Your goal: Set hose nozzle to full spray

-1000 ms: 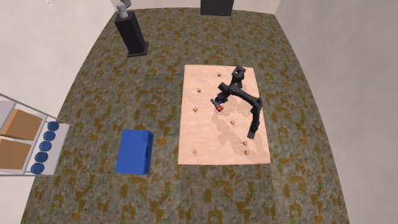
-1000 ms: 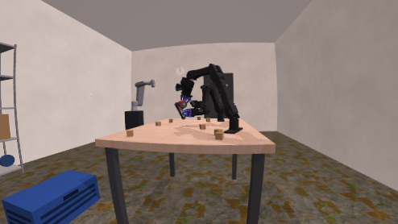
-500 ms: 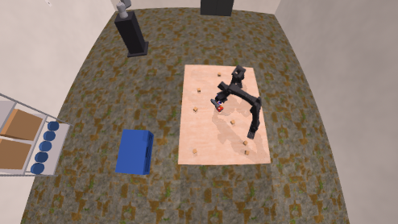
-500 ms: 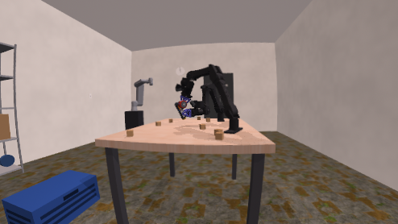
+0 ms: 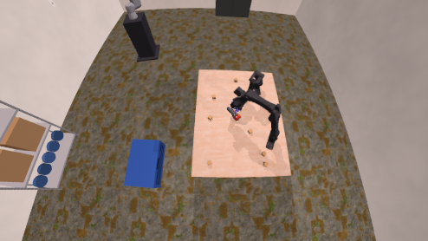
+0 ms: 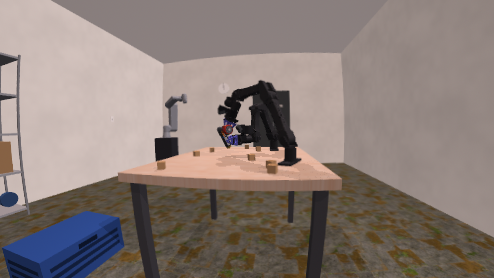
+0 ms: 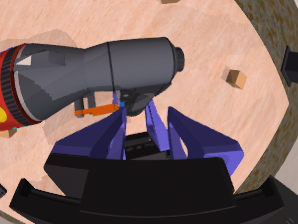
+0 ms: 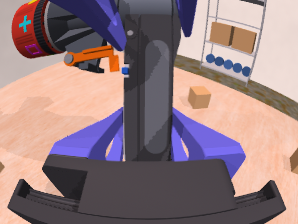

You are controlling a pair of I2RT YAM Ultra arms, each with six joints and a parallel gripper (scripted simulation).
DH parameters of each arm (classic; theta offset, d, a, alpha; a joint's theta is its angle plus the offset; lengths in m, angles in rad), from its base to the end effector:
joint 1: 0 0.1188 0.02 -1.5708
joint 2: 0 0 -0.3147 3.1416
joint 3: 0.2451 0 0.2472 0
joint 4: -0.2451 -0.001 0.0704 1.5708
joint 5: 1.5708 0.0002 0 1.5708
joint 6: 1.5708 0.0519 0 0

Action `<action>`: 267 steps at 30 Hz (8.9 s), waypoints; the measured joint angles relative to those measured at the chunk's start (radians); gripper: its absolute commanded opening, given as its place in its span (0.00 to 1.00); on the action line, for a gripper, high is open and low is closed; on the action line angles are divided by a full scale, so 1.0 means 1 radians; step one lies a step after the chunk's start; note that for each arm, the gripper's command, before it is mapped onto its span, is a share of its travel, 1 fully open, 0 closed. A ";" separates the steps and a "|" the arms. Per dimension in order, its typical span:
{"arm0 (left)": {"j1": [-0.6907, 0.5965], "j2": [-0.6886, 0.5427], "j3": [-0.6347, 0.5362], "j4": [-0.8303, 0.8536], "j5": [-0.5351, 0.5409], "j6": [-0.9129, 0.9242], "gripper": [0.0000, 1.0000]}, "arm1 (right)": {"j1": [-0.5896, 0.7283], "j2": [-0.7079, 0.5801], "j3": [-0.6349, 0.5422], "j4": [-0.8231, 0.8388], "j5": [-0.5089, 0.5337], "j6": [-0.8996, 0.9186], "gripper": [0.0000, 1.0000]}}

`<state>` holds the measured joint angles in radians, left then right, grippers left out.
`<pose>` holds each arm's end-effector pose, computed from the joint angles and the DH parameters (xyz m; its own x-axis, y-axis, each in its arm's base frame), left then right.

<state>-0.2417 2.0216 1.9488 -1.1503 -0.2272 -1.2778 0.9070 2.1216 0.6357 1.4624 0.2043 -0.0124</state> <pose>0.4319 -0.0934 0.3306 -0.4156 -0.8583 -0.3012 -0.8281 0.4940 -0.2651 0.2453 0.2982 0.1500 -0.0065 -0.0280 -0.9996 -0.6464 0.7628 -0.0172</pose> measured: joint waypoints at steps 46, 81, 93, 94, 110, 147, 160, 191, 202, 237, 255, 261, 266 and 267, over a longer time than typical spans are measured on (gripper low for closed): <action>-0.017 -0.034 0.026 0.047 0.016 -0.012 0.37 | 0.000 0.000 0.000 0.000 -0.112 0.006 0.35; -0.037 -0.053 0.145 -0.130 -0.004 -0.035 0.37 | 0.000 0.000 0.000 0.000 -0.112 0.024 0.35; -0.043 -0.053 0.178 -0.181 -0.009 -0.043 0.37 | 0.000 0.000 0.000 0.000 -0.112 0.033 0.35; -0.043 -0.053 0.178 -0.184 -0.009 -0.044 0.37 | 0.000 0.000 0.000 0.000 -0.112 0.033 0.35; -0.043 -0.056 0.172 -0.189 -0.010 -0.042 0.37 | 0.000 0.000 0.000 0.000 -0.112 0.042 0.35; 0.174 -0.727 -0.134 0.665 0.120 0.777 0.37 | 0.000 0.000 0.000 0.000 -0.112 0.062 0.35; 0.353 -1.064 -0.194 0.985 0.201 0.994 0.37 | 0.000 0.000 0.000 0.000 -0.112 0.071 0.35; 0.294 -1.014 -0.867 1.434 0.209 1.189 0.37 | 0.000 0.000 0.000 0.000 -0.112 0.089 0.35; 0.252 -0.957 -1.054 1.427 0.194 1.199 0.37 | 0.000 0.000 0.000 0.000 -0.112 0.092 0.35; 0.252 -0.957 -1.022 1.447 0.190 1.205 0.37 | 0.000 -0.031 0.000 0.000 -0.111 0.113 0.35; 0.252 -0.957 -1.022 1.445 0.190 1.205 0.37 | -0.003 -0.034 0.000 -0.012 -0.113 0.118 0.35; 0.252 -0.957 -1.022 1.445 0.190 1.205 0.37 | -0.035 -0.091 0.034 -0.202 -0.144 0.087 0.35; 0.252 -0.957 -1.022 1.445 0.190 1.205 0.37 | -0.070 -0.164 0.095 -0.416 -0.190 0.049 0.35; 0.252 -0.957 -1.022 1.445 0.190 1.205 0.37 | -0.077 -0.180 0.108 -0.459 -0.199 0.041 0.35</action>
<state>0.0105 1.0645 0.9268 0.2951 -0.0376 -0.0723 0.8295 1.9419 0.7441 1.0039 0.0055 0.0288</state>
